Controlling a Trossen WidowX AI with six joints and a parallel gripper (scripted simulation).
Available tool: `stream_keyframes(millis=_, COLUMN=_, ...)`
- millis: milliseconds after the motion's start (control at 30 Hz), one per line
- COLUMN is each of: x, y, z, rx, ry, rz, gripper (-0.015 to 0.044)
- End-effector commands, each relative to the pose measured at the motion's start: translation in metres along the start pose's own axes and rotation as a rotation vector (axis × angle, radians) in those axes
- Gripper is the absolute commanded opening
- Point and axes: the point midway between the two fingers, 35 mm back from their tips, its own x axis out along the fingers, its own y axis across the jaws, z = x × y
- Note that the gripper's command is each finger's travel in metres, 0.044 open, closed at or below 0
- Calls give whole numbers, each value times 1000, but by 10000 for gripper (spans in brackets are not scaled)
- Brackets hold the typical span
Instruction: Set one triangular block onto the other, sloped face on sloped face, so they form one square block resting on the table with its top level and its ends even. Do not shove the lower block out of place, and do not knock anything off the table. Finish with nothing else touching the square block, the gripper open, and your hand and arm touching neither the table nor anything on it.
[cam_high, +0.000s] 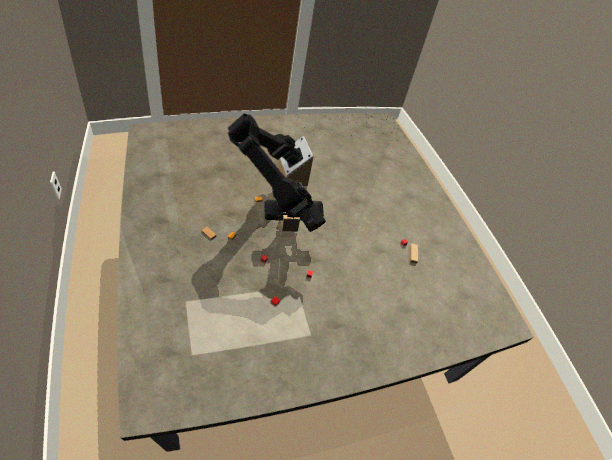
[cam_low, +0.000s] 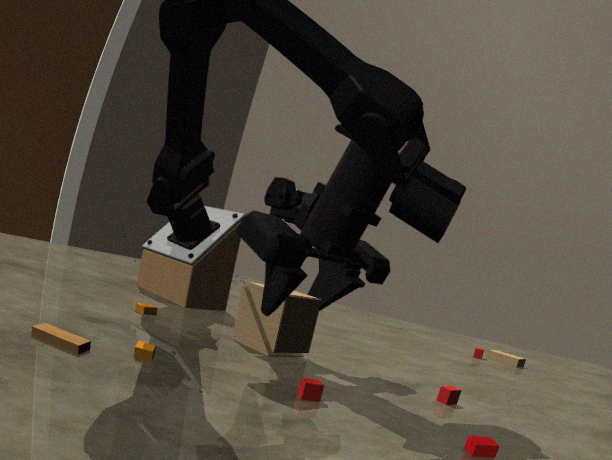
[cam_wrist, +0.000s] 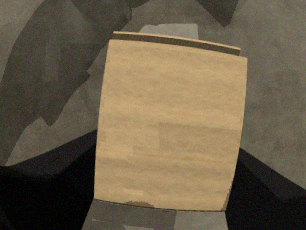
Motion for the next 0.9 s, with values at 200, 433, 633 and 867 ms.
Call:
stream_keyframes(millis=200, x=5, y=1, z=0, rx=-6, ry=2, rz=4, gripper=0)
stream_keyframes(millis=433, x=5, y=1, z=0, rx=-6, ry=2, rz=4, gripper=0)
stream_keyframes(millis=633, x=5, y=1, z=1, rx=-6, ry=2, rz=4, gripper=0)
stream_keyframes(millis=867, x=6, y=1, z=1, rx=-6, ry=2, rz=4, gripper=0)
